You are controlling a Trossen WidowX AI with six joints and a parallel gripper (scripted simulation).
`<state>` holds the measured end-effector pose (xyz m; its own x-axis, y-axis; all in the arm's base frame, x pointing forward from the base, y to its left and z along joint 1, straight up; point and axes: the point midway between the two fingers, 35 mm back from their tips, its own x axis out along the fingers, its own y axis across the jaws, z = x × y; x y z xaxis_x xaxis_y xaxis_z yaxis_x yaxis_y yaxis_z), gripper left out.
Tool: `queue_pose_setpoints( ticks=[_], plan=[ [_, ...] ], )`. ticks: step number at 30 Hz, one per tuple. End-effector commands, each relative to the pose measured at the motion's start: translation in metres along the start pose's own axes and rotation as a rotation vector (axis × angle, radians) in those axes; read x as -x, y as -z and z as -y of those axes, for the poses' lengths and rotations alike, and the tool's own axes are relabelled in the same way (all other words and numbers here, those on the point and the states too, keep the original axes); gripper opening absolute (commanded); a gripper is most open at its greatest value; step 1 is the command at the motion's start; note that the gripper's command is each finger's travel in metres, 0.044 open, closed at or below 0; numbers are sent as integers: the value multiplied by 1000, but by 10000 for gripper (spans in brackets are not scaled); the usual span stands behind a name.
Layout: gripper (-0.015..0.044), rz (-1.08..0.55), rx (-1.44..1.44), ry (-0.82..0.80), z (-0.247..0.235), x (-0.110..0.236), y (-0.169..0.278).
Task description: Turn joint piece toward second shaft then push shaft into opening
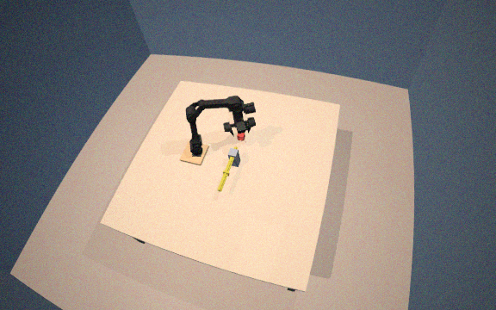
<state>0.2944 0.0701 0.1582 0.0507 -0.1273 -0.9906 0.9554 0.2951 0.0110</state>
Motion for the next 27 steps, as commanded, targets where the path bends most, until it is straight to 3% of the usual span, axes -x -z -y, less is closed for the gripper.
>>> queue_pose_setpoints(
  ticks=[1,18,27],
  plan=[
    [440,-16,140,-35,0,20,-3],
    [440,-27,697,-147,12,85,-15],
    [440,-29,740,-145,14,84,-19]
  ],
)
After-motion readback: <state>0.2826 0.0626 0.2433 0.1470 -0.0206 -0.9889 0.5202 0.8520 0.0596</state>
